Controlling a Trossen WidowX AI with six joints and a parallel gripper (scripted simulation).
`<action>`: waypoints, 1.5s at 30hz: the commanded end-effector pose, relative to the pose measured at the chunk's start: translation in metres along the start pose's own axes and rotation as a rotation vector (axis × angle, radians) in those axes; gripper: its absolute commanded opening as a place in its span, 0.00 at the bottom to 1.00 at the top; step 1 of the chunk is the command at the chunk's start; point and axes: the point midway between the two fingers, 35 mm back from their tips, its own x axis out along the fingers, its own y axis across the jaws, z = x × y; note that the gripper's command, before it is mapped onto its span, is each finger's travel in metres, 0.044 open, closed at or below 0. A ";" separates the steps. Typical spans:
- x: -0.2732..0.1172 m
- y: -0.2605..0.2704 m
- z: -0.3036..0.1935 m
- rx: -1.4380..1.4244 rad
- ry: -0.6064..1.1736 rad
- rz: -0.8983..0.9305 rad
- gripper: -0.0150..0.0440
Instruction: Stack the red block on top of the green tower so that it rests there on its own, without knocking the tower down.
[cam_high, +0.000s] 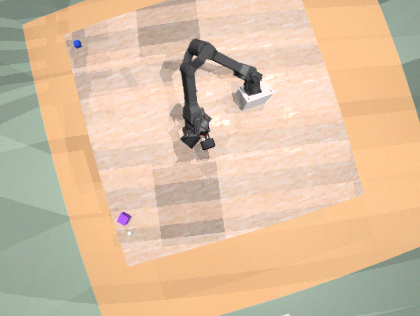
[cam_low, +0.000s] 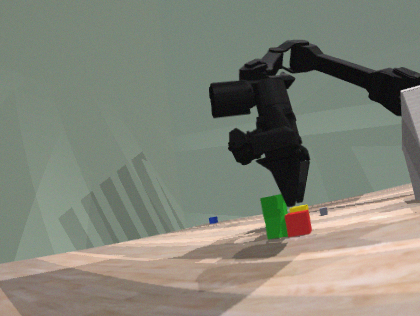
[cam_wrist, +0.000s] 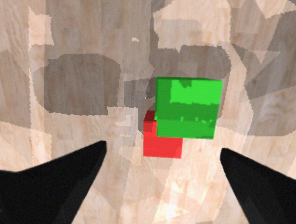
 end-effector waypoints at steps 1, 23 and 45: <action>0.007 0.000 0.000 -0.004 -0.001 -0.004 1.00; 0.040 -0.001 -0.001 -0.004 -0.001 -0.006 1.00; 0.040 -0.001 -0.001 -0.002 0.003 -0.004 0.56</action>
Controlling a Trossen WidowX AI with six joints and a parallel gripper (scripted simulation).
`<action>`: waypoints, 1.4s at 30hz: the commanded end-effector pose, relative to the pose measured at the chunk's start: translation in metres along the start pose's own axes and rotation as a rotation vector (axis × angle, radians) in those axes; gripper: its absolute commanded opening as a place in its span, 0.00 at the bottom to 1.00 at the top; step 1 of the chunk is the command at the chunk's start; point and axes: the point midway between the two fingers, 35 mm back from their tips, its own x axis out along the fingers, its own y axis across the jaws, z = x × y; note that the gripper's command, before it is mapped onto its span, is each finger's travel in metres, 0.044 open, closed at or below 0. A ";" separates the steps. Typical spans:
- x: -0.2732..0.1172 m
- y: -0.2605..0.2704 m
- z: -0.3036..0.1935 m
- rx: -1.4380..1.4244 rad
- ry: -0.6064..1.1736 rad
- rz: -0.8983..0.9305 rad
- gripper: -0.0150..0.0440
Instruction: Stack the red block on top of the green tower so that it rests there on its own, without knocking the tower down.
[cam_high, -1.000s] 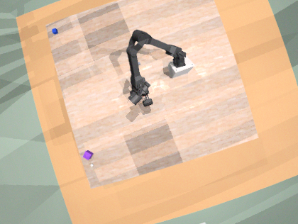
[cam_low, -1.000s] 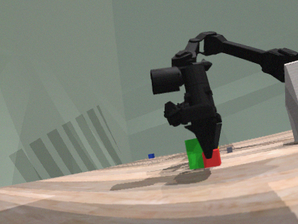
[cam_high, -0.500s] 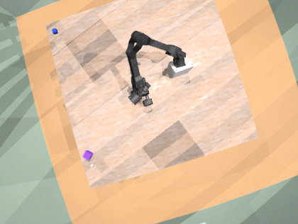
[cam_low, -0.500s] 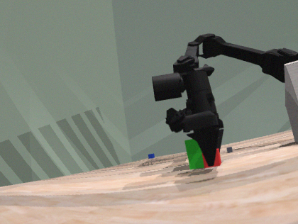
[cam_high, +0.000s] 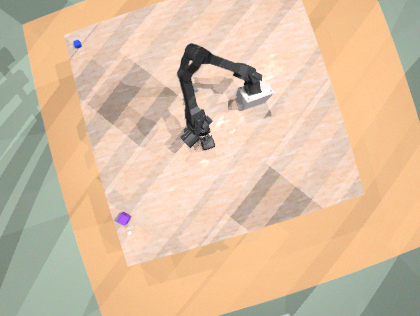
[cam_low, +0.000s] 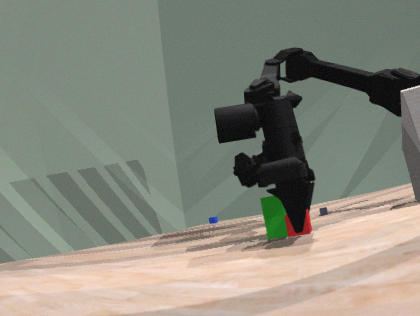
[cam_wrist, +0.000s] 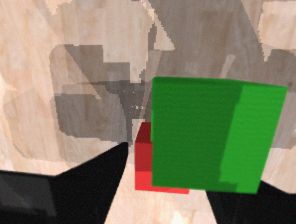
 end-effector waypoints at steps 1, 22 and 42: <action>0.000 0.000 0.000 -0.001 0.000 0.000 0.51; -0.054 0.001 0.000 -0.003 -0.004 0.002 0.25; -0.117 0.002 0.001 -0.006 -0.007 0.003 0.25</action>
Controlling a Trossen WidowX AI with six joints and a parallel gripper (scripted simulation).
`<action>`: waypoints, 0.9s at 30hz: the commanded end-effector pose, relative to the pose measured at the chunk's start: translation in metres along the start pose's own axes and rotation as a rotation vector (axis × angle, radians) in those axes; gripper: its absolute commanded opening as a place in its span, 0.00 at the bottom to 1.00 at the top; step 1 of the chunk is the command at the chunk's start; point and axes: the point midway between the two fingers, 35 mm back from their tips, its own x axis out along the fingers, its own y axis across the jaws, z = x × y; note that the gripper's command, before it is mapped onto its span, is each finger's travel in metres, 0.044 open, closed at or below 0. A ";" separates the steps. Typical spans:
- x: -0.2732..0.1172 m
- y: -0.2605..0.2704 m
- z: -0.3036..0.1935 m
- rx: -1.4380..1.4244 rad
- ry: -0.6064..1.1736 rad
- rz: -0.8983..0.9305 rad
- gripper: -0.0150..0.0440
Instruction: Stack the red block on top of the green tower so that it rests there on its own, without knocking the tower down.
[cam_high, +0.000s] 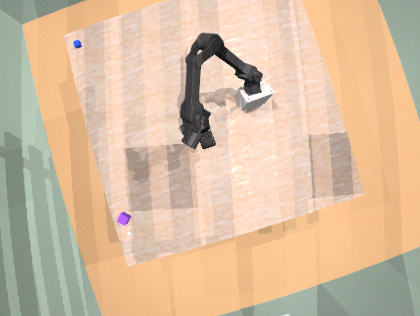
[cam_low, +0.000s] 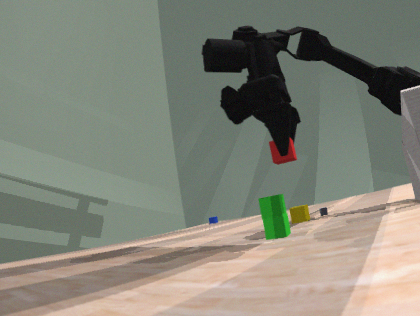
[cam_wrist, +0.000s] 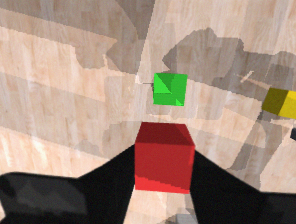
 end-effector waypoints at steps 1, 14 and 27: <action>-0.002 0.000 0.000 0.001 0.002 0.001 0.25; -0.004 -0.008 0.039 0.004 0.002 0.001 0.25; 0.025 -0.008 0.037 0.004 0.002 0.000 0.25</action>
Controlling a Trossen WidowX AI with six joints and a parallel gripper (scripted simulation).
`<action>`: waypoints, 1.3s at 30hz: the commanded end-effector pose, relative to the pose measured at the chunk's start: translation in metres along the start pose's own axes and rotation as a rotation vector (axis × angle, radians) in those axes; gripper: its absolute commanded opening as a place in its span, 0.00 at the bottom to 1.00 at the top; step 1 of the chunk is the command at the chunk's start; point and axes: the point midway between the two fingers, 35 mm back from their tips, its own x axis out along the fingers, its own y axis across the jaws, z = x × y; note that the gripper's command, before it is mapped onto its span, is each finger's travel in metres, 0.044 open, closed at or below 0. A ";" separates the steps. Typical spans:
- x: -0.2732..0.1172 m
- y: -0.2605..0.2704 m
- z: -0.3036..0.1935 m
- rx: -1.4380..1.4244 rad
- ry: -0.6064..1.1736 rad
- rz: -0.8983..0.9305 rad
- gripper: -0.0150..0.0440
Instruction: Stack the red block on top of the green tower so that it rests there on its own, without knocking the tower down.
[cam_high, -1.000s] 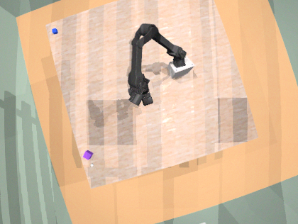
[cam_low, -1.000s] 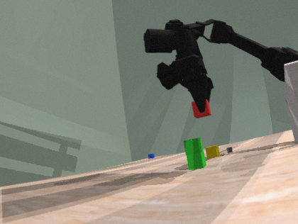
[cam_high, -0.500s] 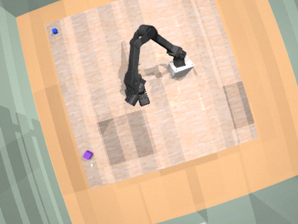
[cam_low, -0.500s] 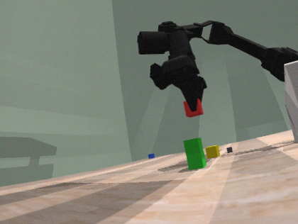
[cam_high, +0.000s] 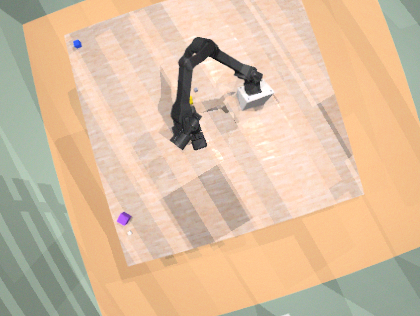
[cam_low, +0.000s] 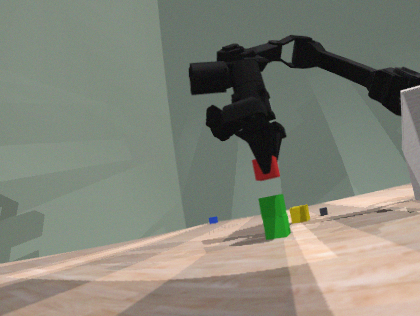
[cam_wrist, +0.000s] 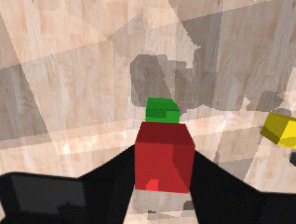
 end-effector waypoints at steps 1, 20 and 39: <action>0.009 0.000 0.001 -0.002 -0.009 -0.001 0.25; 0.030 0.000 0.001 -0.002 -0.009 -0.002 0.25; 0.030 0.000 0.001 -0.001 -0.006 0.000 0.48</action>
